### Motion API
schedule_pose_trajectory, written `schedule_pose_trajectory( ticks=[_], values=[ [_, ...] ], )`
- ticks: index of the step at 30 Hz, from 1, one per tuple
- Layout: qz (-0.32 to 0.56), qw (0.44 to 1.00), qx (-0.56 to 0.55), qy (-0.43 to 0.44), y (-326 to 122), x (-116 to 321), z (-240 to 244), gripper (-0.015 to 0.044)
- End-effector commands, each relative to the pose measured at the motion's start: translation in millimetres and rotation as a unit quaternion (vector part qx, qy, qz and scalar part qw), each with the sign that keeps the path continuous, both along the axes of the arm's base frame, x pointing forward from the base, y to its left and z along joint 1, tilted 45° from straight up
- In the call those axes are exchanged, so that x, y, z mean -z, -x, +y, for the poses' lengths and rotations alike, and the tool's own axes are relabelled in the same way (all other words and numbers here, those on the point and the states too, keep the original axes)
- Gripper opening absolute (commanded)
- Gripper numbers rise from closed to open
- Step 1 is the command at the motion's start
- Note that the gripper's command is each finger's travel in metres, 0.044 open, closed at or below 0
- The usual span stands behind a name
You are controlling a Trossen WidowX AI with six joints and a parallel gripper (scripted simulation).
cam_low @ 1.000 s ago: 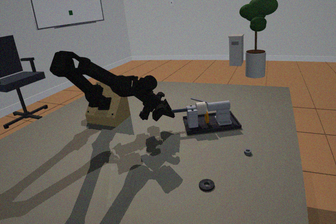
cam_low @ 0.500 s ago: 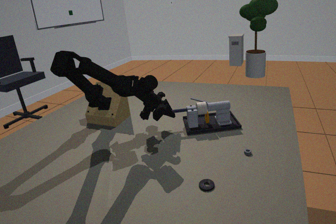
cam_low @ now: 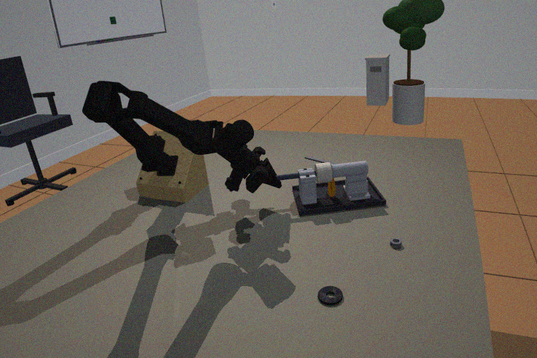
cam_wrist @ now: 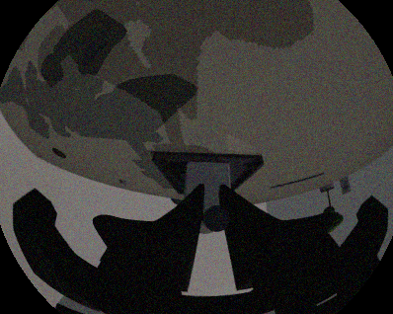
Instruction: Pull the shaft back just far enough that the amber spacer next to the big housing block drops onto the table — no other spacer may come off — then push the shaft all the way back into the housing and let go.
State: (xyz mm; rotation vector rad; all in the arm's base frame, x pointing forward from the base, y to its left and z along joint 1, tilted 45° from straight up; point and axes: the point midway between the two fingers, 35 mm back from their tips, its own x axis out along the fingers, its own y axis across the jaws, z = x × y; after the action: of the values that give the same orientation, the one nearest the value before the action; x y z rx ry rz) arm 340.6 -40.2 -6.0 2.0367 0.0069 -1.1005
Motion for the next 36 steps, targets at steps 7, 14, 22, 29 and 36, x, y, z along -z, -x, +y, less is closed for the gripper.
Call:
schedule_pose_trajectory(
  ticks=[7, 14, 22, 29, 36],
  values=[
    [0.001, 1.000, -0.001, -0.001, -3.0, 2.0, 1.0, 0.0000],
    [0.001, 1.000, -0.001, -0.001, -4.8, 2.5, 1.4, 0.0000],
    [0.001, 1.000, -0.001, -0.001, -6.8, 3.1, 1.9, 0.0000],
    [0.001, 1.000, -0.001, -0.001, -8.6, 3.6, 2.4, 0.0000],
    [0.001, 1.000, -0.001, -0.001, -10.3, 4.1, 2.7, 0.0000]
  ],
)
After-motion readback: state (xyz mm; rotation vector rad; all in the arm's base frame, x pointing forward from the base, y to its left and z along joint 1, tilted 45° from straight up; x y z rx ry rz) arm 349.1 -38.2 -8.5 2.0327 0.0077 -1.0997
